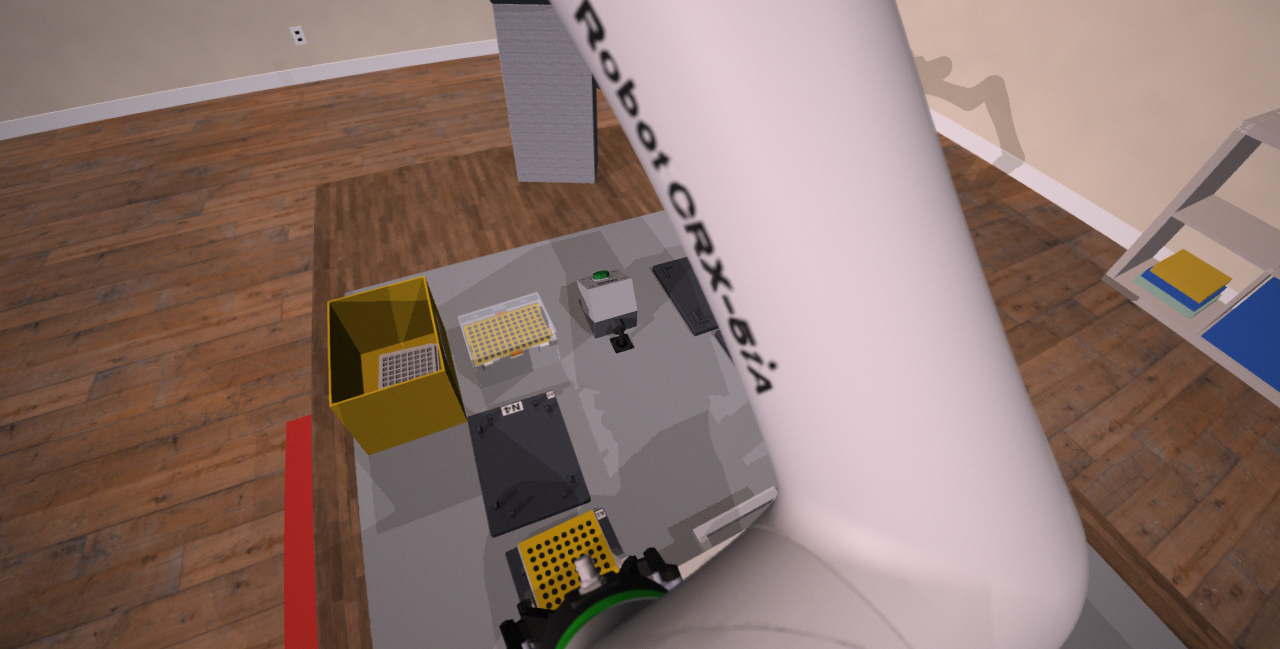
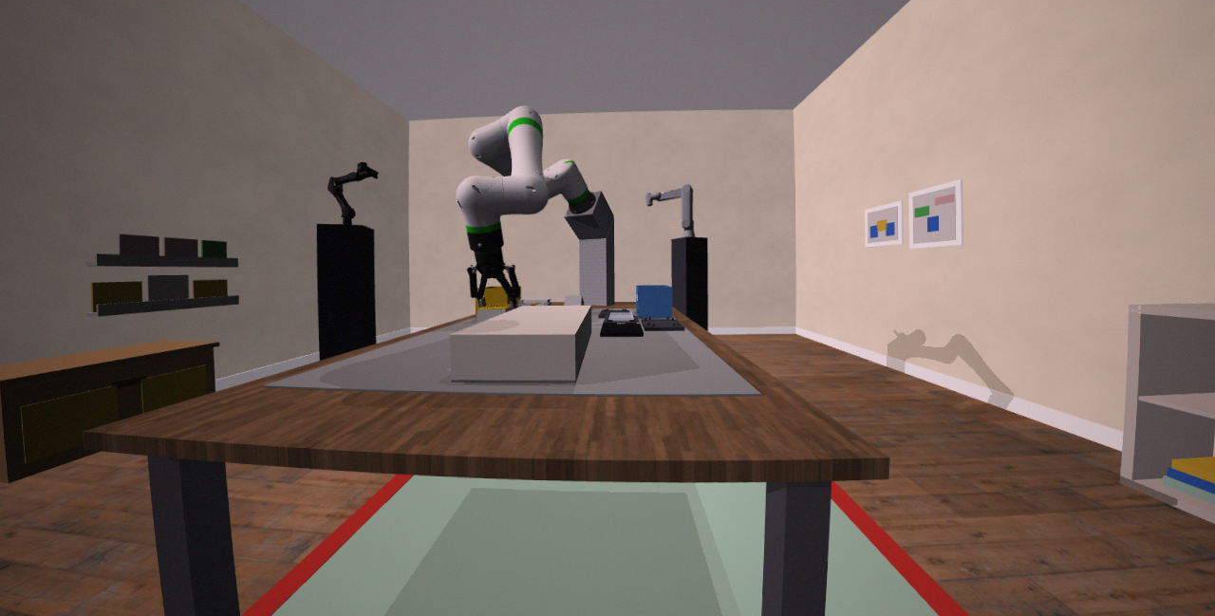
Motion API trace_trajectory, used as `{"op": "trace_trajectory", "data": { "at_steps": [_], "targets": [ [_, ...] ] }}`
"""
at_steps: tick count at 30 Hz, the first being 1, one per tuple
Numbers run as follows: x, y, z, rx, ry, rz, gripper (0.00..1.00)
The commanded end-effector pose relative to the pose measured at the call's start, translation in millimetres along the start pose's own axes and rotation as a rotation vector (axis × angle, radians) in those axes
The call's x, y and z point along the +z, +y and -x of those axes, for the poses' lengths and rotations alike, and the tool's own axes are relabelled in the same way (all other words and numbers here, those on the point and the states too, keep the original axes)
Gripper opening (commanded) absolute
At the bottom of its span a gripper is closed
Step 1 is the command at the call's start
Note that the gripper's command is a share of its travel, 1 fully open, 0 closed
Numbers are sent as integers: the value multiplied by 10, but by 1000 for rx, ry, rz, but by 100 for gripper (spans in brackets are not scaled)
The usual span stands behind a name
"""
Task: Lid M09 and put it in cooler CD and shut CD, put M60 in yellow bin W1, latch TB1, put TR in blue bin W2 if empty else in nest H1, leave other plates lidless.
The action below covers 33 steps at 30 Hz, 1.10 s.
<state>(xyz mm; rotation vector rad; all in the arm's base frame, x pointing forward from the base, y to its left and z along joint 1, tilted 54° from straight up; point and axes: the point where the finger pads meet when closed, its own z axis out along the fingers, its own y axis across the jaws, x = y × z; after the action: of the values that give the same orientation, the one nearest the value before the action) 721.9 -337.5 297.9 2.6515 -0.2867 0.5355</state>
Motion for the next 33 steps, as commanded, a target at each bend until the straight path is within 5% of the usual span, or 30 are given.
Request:
{"op": "trace_trajectory", "data": {
  "at_steps": [1,33],
  "targets": [
    [-14,0,4,0,0,0,0],
    [-280,0,128,0,0,0,0]
  ]
}}
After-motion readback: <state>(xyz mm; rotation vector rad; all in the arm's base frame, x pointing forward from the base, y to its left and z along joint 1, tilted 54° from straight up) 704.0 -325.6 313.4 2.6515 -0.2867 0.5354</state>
